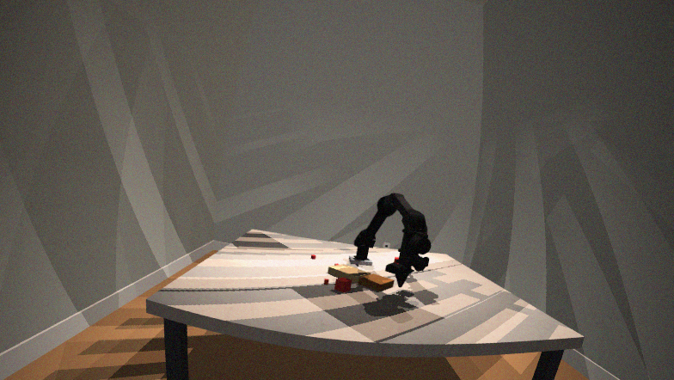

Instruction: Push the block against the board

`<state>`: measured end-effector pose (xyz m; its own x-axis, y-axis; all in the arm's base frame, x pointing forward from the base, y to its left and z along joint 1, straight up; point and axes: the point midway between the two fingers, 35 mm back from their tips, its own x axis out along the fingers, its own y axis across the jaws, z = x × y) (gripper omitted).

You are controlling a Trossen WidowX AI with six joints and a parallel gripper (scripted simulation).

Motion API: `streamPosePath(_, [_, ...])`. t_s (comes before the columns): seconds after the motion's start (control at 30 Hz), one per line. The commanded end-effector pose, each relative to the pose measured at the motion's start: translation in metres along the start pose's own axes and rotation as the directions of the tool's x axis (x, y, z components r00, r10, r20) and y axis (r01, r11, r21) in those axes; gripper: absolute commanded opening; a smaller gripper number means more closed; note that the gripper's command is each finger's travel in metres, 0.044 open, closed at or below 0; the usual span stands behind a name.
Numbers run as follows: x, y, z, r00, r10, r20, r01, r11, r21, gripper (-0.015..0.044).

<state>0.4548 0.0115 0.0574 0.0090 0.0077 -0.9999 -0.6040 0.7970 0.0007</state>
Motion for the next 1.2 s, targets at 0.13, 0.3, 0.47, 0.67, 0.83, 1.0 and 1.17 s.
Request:
streamPosePath(0.13, [-0.036, -0.001, 0.002, 0.999, -0.022, 0.024, 0.022, 1.000, 0.001, 0.0000])
streamPosePath(0.3, [-0.035, -0.002, -0.022, 1.000, -0.022, 0.022, 0.022, 1.000, 0.001, 0.0000])
streamPosePath(0.47, [-0.025, -0.003, -0.026, 1.000, -0.022, 0.022, 0.022, 1.000, 0.001, 0.0000])
streamPosePath(0.67, [0.021, -0.003, -0.026, 1.000, -0.022, 0.022, 0.022, 1.000, 0.001, 0.0000])
streamPosePath(0.83, [0.021, -0.004, -0.027, 1.000, -0.022, 0.022, 0.022, 1.000, 0.001, 0.0000])
streamPosePath(1.0, [0.021, -0.004, -0.034, 1.000, -0.022, 0.021, 0.022, 1.000, 0.001, 0.0000])
streamPosePath(1.17, [0.021, -0.005, -0.041, 1.000, -0.022, 0.021, 0.022, 1.000, 0.001, 0.0000])
